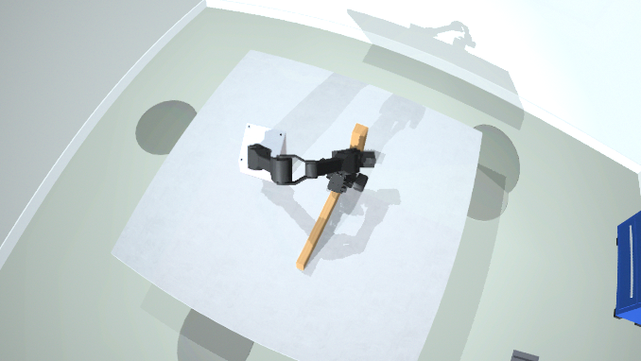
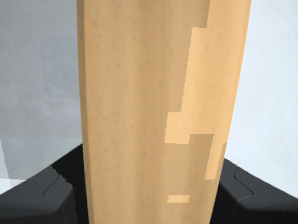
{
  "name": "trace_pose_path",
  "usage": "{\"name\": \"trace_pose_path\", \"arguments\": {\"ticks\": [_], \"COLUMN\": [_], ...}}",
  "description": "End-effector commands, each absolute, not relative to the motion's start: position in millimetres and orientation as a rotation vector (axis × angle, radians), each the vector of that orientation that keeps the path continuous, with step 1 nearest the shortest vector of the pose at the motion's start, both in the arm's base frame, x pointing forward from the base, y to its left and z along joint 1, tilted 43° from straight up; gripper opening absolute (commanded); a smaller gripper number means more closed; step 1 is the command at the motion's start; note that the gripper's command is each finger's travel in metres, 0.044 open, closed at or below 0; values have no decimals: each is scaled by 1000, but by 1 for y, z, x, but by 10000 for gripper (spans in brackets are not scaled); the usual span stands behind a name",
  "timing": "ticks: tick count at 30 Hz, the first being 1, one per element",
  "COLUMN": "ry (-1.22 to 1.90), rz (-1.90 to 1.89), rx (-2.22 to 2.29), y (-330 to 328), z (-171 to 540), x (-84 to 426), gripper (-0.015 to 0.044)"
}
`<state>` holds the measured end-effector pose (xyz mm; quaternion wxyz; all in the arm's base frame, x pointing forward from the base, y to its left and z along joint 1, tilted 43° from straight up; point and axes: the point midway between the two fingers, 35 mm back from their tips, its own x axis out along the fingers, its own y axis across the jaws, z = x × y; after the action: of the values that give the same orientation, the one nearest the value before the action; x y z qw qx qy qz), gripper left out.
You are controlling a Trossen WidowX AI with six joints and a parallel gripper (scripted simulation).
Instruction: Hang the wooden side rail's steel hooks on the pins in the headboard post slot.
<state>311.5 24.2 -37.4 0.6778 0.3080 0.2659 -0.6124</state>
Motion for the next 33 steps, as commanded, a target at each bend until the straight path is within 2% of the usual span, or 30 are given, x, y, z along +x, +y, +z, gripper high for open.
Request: {"name": "trace_pose_path", "arguments": {"ticks": [1, 33], "ry": [595, 596], "rz": [-1363, -1363], "rx": [699, 699], "y": [30, 33], "z": [-35, -31], "x": [313, 312], "gripper": [0, 0]}}
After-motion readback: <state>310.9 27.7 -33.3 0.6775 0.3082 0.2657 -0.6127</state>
